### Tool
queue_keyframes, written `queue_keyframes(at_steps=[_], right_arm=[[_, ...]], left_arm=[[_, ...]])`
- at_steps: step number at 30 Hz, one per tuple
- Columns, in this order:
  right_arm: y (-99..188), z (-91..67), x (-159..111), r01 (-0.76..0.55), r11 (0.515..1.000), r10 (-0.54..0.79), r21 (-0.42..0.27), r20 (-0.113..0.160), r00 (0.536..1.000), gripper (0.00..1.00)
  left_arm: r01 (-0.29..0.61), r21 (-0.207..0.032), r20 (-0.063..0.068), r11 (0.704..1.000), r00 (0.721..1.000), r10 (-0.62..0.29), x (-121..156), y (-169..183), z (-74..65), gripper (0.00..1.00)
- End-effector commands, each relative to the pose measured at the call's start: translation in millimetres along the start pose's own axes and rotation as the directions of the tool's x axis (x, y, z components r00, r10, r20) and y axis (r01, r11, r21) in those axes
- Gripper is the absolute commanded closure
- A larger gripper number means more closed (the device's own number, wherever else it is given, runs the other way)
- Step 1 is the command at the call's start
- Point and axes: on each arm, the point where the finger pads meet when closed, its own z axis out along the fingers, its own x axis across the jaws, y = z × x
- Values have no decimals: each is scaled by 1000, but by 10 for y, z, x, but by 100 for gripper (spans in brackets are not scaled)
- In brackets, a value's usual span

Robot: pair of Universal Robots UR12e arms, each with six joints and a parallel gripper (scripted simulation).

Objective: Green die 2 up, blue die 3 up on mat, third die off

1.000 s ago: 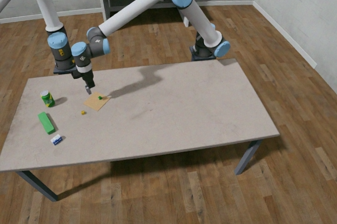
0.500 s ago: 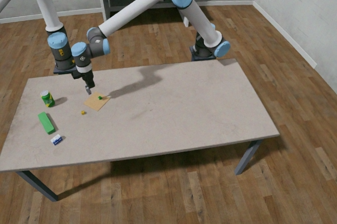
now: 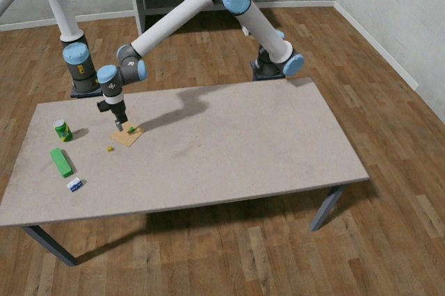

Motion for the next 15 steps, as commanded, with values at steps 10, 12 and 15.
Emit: queue_keyframes(at_steps=[10, 12, 15], right_arm=[[6, -8, 2, 0, 1000, 0, -2, 0, 1000, 0], [6, -8, 2, 0, 1000, 0, -2, 0, 1000, 0], [6, -8, 2, 0, 1000, 0, -2, 0, 1000, 0]], left_arm=[[0, 4, 0, 1000, 1000, 0, 2, -15, 383, 60], [0, 4, 0, 1000, 1000, 0, 2, -15, 415, 60], [0, 4, 0, 1000, 1000, 0, 2, -15, 435, 60]])
